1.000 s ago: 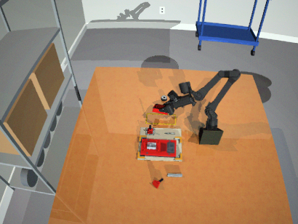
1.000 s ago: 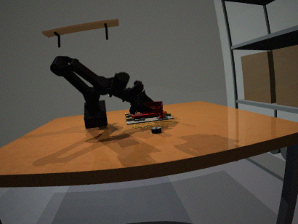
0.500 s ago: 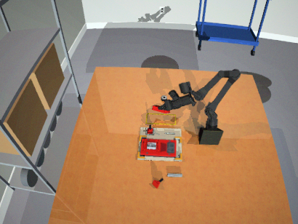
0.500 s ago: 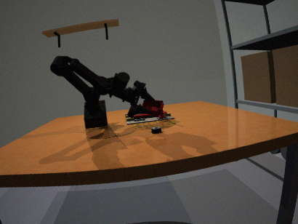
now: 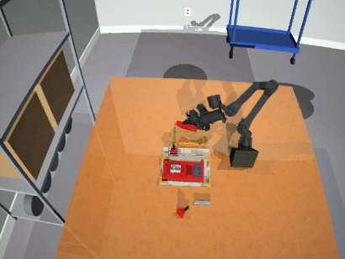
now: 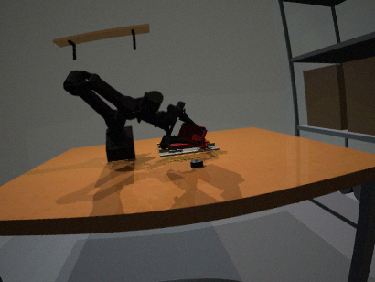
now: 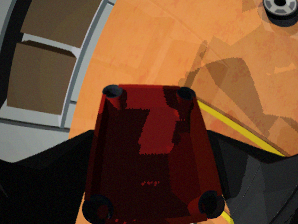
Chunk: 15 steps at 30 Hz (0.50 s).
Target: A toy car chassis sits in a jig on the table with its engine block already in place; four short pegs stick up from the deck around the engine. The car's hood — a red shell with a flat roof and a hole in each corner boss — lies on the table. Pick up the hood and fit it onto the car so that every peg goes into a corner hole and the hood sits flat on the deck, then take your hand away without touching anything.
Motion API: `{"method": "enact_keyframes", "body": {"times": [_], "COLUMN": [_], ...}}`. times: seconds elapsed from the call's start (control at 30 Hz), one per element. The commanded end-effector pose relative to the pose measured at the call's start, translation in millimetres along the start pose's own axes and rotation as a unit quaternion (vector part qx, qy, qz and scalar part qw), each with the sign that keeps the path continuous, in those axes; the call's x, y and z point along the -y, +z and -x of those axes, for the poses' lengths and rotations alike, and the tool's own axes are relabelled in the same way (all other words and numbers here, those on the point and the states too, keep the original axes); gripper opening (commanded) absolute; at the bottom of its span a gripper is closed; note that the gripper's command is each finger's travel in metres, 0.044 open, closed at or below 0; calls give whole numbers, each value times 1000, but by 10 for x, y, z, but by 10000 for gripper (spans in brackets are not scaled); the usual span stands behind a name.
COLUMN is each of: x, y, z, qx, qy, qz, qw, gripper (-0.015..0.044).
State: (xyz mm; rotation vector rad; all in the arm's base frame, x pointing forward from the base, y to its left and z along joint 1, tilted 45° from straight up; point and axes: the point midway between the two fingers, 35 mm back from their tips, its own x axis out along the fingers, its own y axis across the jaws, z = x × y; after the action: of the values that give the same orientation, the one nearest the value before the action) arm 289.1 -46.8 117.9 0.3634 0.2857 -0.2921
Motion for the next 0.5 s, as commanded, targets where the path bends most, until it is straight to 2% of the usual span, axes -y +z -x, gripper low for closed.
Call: {"method": "enact_keyframes", "body": {"times": [0.0,0.47], "x": [-1,2], "y": [2,0], "z": [0,-1], "qx": [1,1], "qy": [1,1], "qz": [-56,-202], "qw": [998,979], "gripper": [0,0]}}
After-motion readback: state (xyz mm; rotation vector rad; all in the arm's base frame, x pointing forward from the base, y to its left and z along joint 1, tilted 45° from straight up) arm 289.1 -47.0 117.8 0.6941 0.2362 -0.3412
